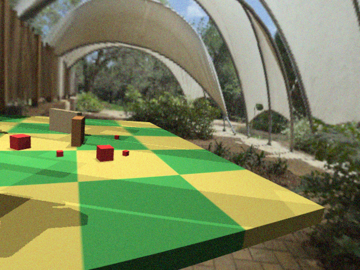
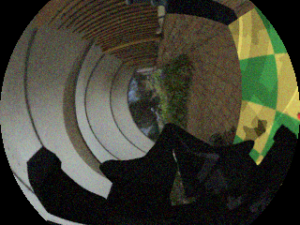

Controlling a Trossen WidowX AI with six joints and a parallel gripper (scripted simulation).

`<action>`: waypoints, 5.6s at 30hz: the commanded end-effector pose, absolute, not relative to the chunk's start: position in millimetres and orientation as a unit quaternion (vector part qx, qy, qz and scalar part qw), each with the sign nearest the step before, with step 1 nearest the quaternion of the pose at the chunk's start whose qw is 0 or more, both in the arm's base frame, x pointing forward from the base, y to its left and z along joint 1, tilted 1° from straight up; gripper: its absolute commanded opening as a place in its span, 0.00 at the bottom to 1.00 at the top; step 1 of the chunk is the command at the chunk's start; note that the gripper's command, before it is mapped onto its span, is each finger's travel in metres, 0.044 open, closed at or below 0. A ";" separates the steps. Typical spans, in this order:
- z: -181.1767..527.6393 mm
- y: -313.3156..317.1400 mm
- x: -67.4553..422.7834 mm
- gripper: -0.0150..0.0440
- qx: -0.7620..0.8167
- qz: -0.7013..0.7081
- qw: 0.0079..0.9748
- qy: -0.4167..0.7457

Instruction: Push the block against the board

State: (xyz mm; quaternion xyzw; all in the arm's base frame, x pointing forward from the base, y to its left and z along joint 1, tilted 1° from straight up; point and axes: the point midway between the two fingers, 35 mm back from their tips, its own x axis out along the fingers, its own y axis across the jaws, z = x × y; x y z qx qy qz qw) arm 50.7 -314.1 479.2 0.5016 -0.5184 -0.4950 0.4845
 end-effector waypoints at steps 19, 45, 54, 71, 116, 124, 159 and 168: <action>408.2 -310.9 191.6 0.25 0.531 -0.515 0.629 -0.238; 323.0 -221.1 333.6 0.25 0.432 -0.428 0.787 0.101; 291.9 -172.6 368.7 0.25 0.372 -0.369 0.825 0.210; 230.9 -63.9 408.6 0.25 0.228 -0.219 0.863 0.394; 95.9 208.9 327.5 0.25 -0.251 0.260 0.692 0.625; 81.7 233.2 302.5 0.25 -0.308 0.318 0.641 0.627; 31.7 210.5 286.4 0.25 -0.308 0.317 0.640 0.628; 31.0 199.6 278.0 0.25 -0.308 0.317 0.640 0.629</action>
